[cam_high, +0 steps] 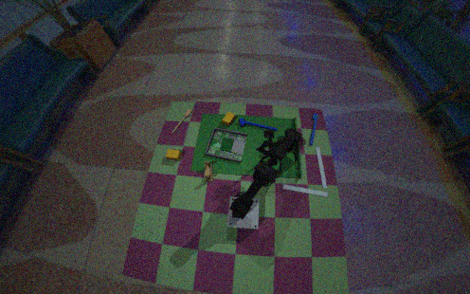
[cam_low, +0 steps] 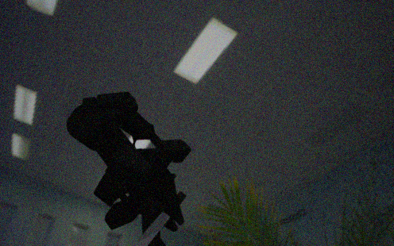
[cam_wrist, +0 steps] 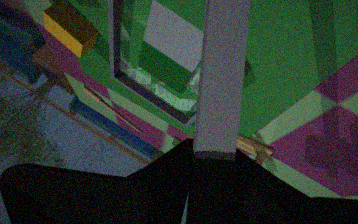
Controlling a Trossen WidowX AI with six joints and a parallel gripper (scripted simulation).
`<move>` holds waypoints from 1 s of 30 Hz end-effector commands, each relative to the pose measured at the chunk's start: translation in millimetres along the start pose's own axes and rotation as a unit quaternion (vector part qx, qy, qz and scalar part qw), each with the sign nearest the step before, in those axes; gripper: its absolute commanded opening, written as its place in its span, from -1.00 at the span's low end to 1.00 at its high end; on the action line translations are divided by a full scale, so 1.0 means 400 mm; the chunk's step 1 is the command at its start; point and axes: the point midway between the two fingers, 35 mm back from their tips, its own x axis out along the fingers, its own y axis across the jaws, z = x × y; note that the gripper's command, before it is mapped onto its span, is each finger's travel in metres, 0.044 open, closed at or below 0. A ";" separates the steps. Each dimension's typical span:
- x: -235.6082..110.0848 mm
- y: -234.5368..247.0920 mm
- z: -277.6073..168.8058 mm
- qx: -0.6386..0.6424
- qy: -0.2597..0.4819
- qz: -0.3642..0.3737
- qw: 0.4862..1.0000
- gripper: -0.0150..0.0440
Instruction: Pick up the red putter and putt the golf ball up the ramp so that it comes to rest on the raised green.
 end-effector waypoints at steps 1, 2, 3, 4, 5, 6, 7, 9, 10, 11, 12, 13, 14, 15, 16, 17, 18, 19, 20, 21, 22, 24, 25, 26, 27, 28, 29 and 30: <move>0.002 -0.007 0.011 -0.005 -0.003 0.000 1.000 -0.49; 0.003 -0.009 0.015 -0.005 -0.003 0.000 1.000 -0.49; 0.004 -0.011 0.018 -0.005 -0.003 0.000 1.000 -0.49; 0.005 -0.013 0.021 -0.005 -0.003 0.000 1.000 -0.49; 0.006 -0.015 0.024 -0.005 -0.003 0.000 1.000 -0.49; 0.007 -0.017 0.027 -0.005 -0.003 0.000 1.000 -0.49; 0.008 -0.018 0.030 -0.005 -0.003 0.000 1.000 -0.49; 0.007 -0.015 0.025 -0.001 -0.001 0.000 1.000 -0.49; 0.007 -0.015 0.025 -0.001 -0.001 0.000 1.000 -0.49; 0.007 -0.015 0.025 -0.001 -0.001 0.000 1.000 -0.49; 0.007 -0.015 0.025 -0.001 -0.001 0.000 1.000 -0.49; 0.007 -0.015 0.025 -0.001 -0.001 0.000 1.000 -0.49; 0.007 -0.015 0.025 -0.001 -0.001 0.000 1.000 -0.49; 0.007 -0.015 0.025 -0.001 -0.001 0.000 1.000 -0.49; 0.007 -0.015 0.025 -0.001 -0.001 0.000 1.000 -0.49; 0.007 -0.015 0.025 -0.001 -0.001 0.000 1.000 -0.49; 0.006 -0.016 0.026 -0.001 -0.001 0.000 1.000 -0.49; 0.003 -0.017 0.029 -0.001 -0.001 0.000 1.000 -0.49; -0.001 -0.019 0.033 -0.001 -0.001 0.000 1.000 -0.49; -0.006 -0.021 0.039 -0.001 -0.002 0.000 1.000 -0.49; -0.012 -0.024 0.045 -0.002 -0.002 0.000 1.000 -0.49; -0.025 -0.031 0.060 -0.003 -0.003 -0.001 1.000 -0.49; -0.033 -0.035 0.068 -0.003 -0.003 -0.001 1.000 -0.49; -0.041 -0.040 0.076 -0.004 -0.003 -0.001 1.000 -0.49; -0.047 -0.043 0.082 -0.004 -0.004 -0.001 1.000 -0.49; -0.051 -0.046 0.086 -0.005 -0.004 -0.001 1.000 -0.49; -0.053 -0.047 0.087 -0.005 -0.004 -0.001 1.000 -0.49; -0.053 -0.047 0.087 -0.005 -0.004 -0.001 1.000 -0.49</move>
